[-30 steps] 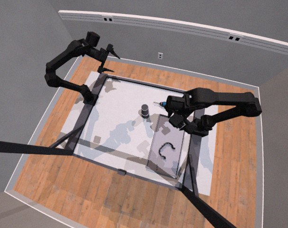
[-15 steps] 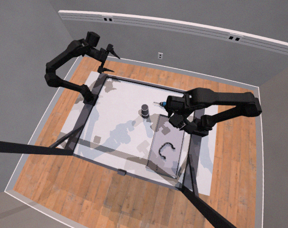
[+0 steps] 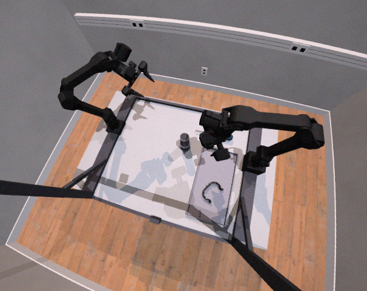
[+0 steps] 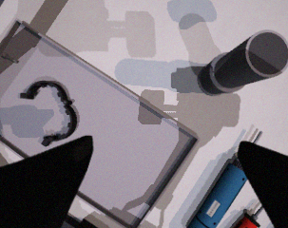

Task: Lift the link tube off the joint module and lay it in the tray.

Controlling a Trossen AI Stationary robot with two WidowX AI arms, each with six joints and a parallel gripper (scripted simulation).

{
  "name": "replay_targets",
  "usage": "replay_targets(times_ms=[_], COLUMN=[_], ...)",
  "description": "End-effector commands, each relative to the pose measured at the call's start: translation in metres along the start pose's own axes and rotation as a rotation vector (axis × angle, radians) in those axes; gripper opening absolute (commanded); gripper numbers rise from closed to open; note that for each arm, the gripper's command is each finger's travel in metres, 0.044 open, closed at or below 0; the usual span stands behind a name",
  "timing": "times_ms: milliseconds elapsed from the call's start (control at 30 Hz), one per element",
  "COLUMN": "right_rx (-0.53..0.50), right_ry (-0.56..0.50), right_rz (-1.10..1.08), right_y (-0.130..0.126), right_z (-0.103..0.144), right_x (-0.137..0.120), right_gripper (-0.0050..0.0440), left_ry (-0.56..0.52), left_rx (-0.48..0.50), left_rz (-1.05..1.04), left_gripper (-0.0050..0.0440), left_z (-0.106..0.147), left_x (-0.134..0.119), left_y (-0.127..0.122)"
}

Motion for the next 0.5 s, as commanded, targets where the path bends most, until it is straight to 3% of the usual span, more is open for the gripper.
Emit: replay_targets(times_ms=[0, 233, 467], right_rx=[-0.067, -0.165, -0.207], right_ry=[-0.01, -0.01, -0.007], right_rz=[-0.138, -0.416, -0.544], right_y=[-0.033, -0.087, -0.112], right_z=[-0.007, -0.028, -0.039], right_x=[0.012, 0.026, 0.032], right_gripper=[0.044, 0.044, 0.044], left_ry=[-0.075, -0.179, -0.195], left_rx=[-0.088, -0.229, -0.249], left_rz=[0.076, 0.194, 0.207], left_gripper=[0.044, 0.044, 0.044], left_z=[-0.005, -0.008, -0.007], left_x=[-0.001, 0.003, 0.004], left_y=[-0.005, -0.014, -0.016])
Point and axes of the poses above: on each arm, the point midway between the two fingers, 35 mm back from their tips, its own z axis back along the fingers, its own y axis across the jaws, x = y × z, the point moved 4 cm from there along z, back along the fingers, and after that the axes turned 15 degrees about z, right-handed, at the moved point
